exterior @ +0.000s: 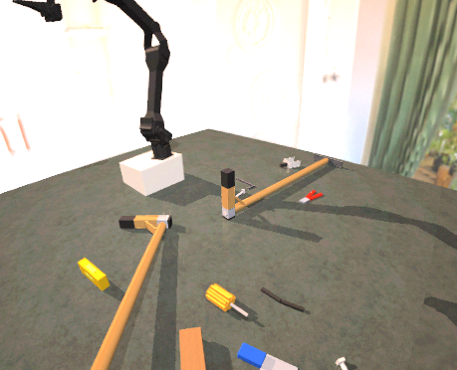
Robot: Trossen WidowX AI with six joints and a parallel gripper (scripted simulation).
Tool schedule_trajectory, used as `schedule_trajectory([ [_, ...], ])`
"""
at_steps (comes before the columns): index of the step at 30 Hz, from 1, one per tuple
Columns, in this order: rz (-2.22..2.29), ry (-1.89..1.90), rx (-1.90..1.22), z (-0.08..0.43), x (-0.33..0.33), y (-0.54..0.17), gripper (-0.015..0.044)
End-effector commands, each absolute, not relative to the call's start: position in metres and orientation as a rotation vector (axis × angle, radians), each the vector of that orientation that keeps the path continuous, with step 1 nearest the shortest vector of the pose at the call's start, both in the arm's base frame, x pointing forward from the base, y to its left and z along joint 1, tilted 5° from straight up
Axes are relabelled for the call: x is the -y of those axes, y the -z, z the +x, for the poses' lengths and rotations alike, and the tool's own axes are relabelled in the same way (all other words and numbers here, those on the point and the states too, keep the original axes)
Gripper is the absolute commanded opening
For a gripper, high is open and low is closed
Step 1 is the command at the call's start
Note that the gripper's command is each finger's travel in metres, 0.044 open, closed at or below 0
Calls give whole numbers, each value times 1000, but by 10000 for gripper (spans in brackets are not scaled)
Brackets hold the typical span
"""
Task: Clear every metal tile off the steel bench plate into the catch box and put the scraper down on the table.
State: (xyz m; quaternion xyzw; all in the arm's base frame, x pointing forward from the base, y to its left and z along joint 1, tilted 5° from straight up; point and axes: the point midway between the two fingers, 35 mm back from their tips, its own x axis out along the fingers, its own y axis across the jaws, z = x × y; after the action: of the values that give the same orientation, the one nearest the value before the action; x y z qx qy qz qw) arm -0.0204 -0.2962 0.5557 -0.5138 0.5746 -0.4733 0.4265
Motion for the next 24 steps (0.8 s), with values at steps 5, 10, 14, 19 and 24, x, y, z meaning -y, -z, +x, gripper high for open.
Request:
schedule_trajectory([
  [5, -1186, 1219, -1259, 3, 287, -540, 440],
  [10, -1121, 1227, -1161, 17, 283, -529, 440],
  [14, -1067, 1229, -1086, 28, 280, -519, 440],
  [19, -997, 1228, -995, 41, 274, -508, 440],
  [24, -925, 1222, -909, 53, 269, -495, 440],
])
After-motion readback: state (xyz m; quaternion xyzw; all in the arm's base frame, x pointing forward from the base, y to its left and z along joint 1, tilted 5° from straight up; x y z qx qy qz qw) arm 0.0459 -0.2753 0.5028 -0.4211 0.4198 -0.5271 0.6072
